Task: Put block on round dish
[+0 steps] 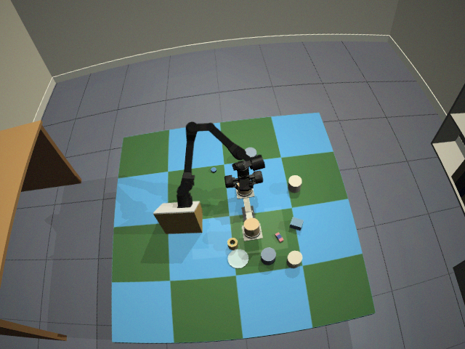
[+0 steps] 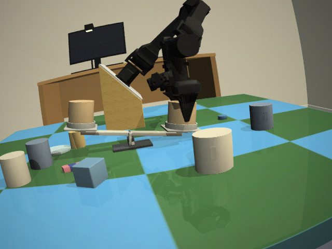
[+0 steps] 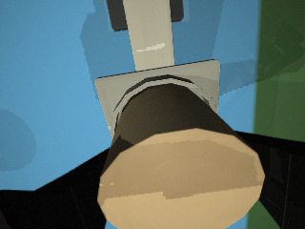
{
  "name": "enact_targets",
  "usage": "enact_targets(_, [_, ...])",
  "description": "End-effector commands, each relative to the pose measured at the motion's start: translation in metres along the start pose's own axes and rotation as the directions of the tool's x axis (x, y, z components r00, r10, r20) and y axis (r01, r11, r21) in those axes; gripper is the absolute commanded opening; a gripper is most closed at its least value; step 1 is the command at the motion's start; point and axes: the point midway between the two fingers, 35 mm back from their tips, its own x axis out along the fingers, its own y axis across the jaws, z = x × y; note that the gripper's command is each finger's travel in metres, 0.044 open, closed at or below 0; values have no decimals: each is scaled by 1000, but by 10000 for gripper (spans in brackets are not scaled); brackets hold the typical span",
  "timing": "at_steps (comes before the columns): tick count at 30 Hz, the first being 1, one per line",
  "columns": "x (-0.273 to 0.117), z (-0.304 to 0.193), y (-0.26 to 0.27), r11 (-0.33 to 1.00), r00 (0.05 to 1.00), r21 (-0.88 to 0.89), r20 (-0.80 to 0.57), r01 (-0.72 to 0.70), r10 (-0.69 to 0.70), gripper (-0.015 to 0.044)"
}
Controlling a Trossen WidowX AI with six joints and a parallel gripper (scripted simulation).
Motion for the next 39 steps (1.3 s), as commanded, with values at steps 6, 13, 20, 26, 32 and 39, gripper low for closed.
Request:
enact_targets(6, [-5,2,1,1000,1000,6,8,-1,1,91])
enact_targets(13, [-13,3,3,1000,1000,5,12,-1,1,0])
enact_targets(20, [-21,4,5,1000,1000,5,16,-1,1,0])
enact_targets(26, [-28,5,6,1000,1000,5,18,-1,0,0])
enact_targets(32, [-36,5,7,1000,1000,5,20,0,0,0])
enact_targets(39, [-44,6,7,1000,1000,5,22,0,0,0])
